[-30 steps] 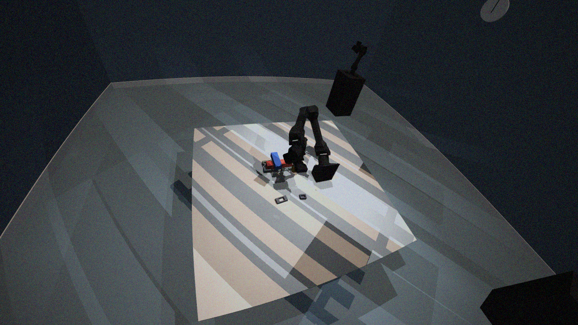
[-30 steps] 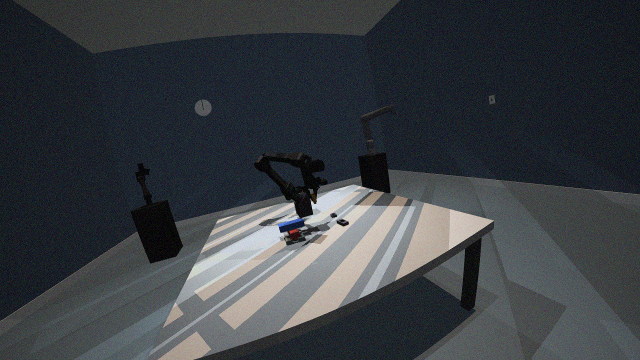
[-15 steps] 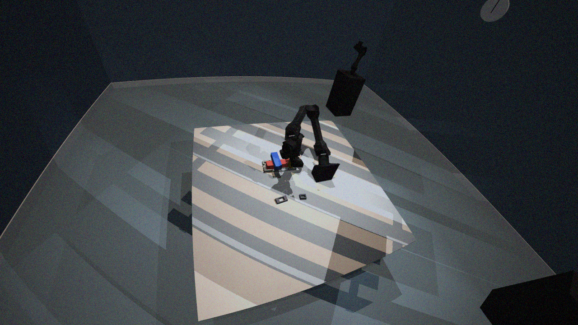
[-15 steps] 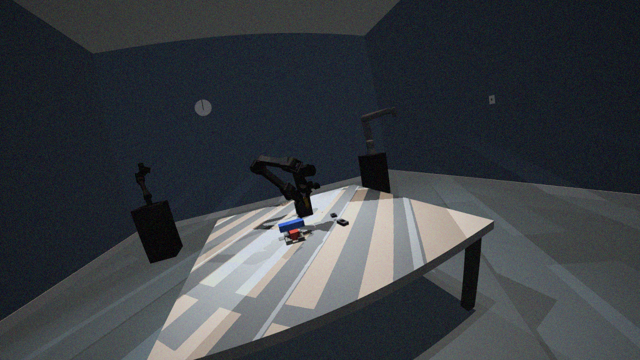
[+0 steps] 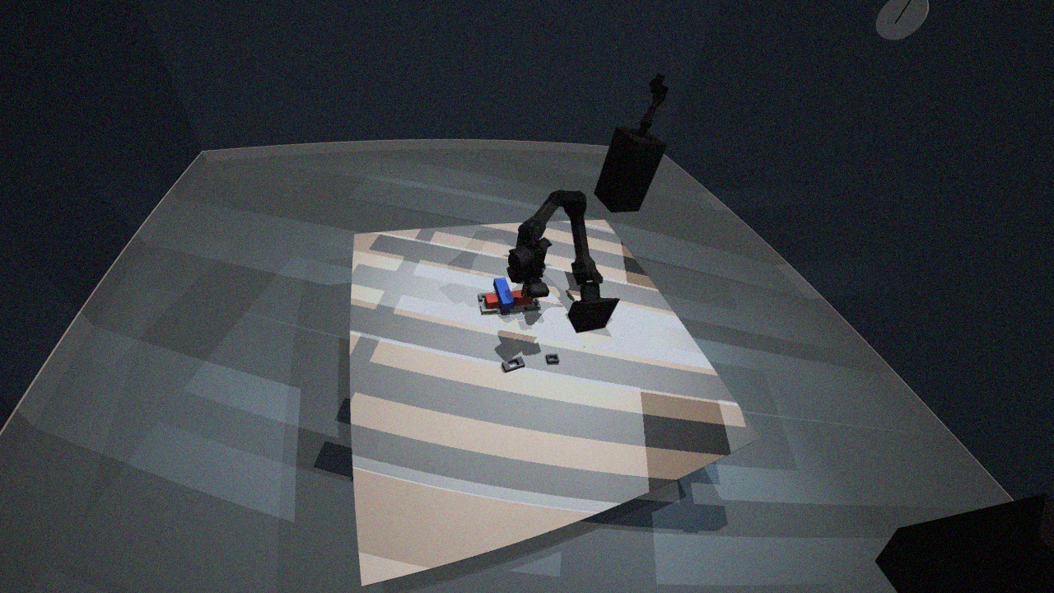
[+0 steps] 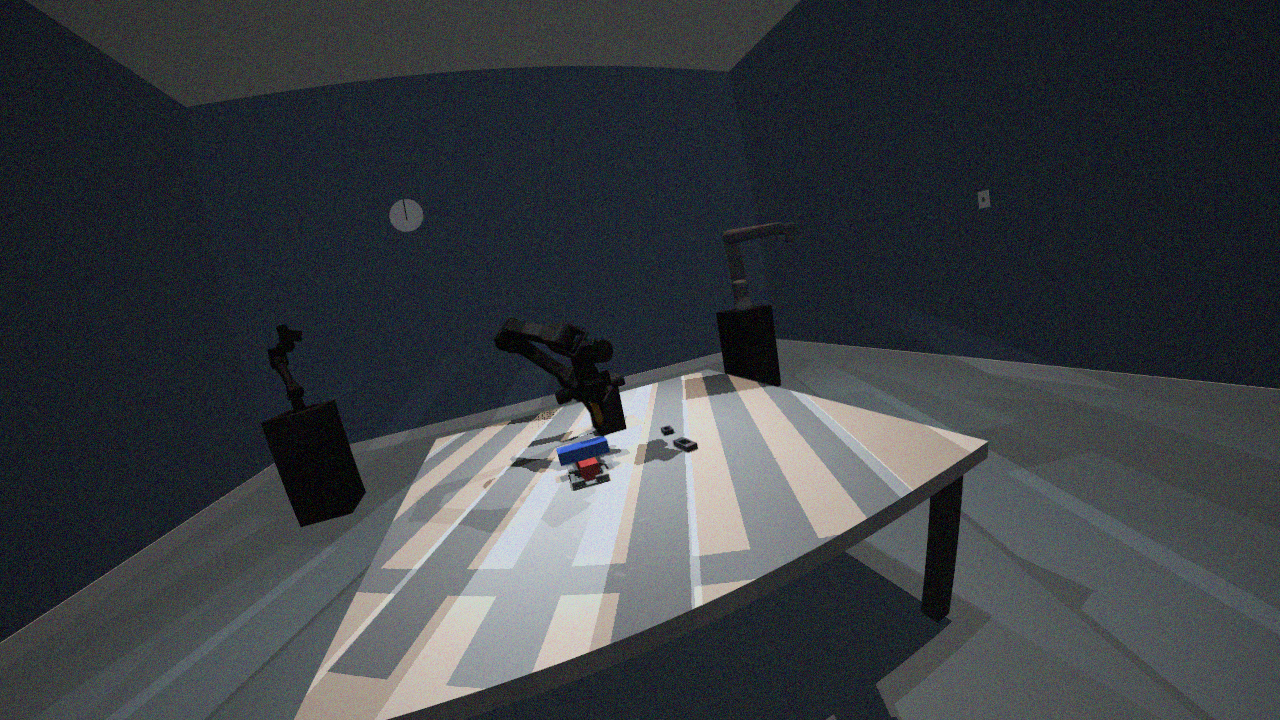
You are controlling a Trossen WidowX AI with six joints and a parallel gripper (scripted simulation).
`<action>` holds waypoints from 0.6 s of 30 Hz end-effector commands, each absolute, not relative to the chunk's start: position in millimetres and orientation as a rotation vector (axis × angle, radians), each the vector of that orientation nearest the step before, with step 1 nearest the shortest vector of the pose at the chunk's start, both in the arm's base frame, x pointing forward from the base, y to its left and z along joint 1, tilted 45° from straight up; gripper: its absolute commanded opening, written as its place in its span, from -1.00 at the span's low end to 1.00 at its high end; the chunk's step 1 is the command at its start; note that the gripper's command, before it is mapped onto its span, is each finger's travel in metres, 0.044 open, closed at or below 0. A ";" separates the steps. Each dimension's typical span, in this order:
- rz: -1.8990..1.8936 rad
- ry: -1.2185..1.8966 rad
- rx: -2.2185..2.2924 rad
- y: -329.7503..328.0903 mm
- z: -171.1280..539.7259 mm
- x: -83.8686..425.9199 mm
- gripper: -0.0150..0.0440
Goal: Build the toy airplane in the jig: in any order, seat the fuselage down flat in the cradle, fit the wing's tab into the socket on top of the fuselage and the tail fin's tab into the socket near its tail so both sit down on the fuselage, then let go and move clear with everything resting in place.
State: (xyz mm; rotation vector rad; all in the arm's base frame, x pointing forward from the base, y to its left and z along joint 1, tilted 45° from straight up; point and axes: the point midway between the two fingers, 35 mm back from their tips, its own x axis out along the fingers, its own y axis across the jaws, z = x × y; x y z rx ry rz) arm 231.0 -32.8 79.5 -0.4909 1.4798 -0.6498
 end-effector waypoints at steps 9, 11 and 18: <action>-0.664 1.483 -0.524 -65.9 97.4 216.3 -0.49; -0.667 1.484 -0.529 -71.0 100.2 213.5 -0.49; -0.681 1.490 -0.547 -88.1 109.4 202.3 -0.49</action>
